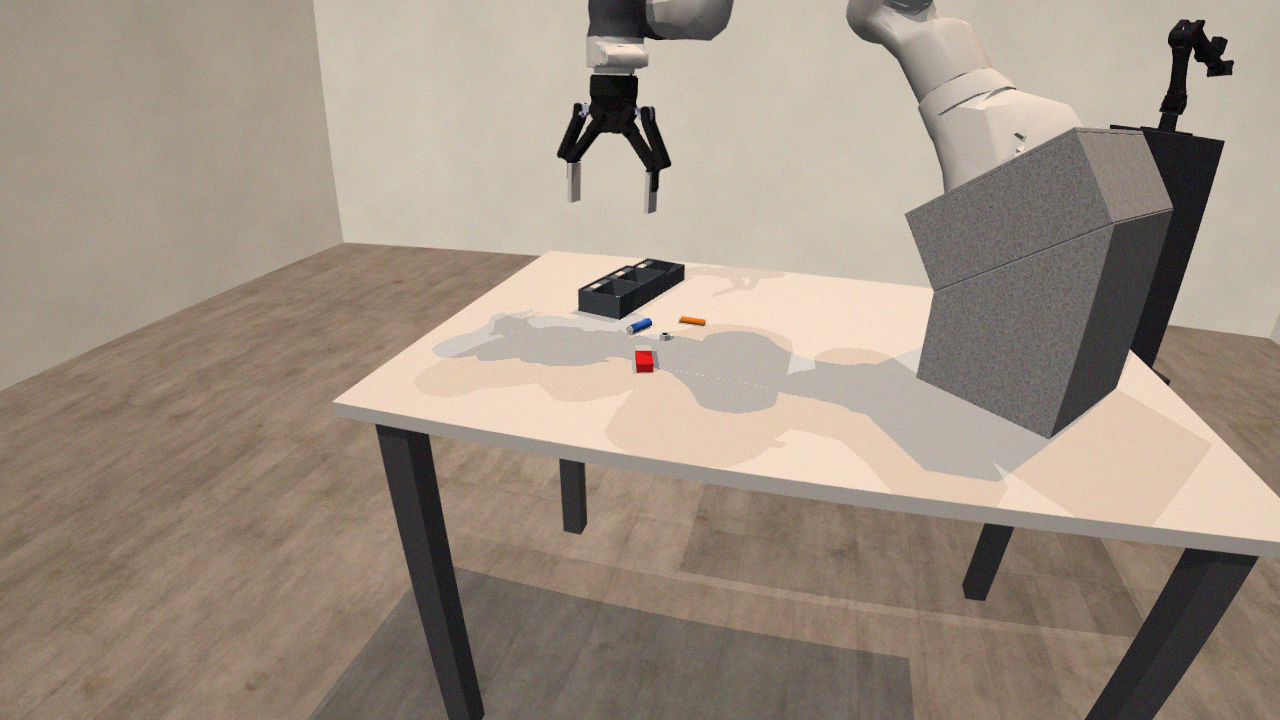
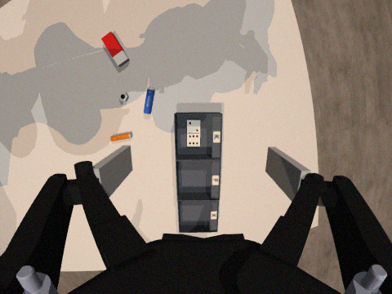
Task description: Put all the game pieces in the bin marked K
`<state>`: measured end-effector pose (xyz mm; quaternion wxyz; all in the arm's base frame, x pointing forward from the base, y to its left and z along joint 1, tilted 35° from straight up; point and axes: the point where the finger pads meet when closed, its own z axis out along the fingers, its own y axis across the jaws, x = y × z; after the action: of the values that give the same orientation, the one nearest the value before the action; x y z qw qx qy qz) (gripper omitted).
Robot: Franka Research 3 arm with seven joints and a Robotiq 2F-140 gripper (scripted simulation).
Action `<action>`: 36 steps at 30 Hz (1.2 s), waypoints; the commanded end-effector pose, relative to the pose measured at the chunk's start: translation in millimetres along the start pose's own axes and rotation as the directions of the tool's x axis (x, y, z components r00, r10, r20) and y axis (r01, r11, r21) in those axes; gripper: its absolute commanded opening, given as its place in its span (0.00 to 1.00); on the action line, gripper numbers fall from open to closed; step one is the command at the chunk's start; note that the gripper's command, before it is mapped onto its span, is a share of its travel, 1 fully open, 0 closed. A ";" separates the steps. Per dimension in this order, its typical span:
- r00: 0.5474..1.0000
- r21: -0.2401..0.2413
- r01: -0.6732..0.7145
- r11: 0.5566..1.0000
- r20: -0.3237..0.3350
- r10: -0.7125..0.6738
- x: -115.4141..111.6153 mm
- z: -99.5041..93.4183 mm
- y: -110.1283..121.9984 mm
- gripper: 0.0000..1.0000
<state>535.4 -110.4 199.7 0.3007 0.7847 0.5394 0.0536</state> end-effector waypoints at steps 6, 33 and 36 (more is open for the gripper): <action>0.999 0.020 0.031 0.999 0.020 -0.031 -4.8 -30.2 -4.5 1.00; 0.999 0.020 0.031 0.999 0.020 -0.031 -4.8 -30.2 -4.5 1.00; 0.999 0.020 0.031 0.999 0.020 -0.031 -4.8 -30.2 -4.5 1.00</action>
<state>519.1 -101.1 223.9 0.3008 0.7798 0.5478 0.0379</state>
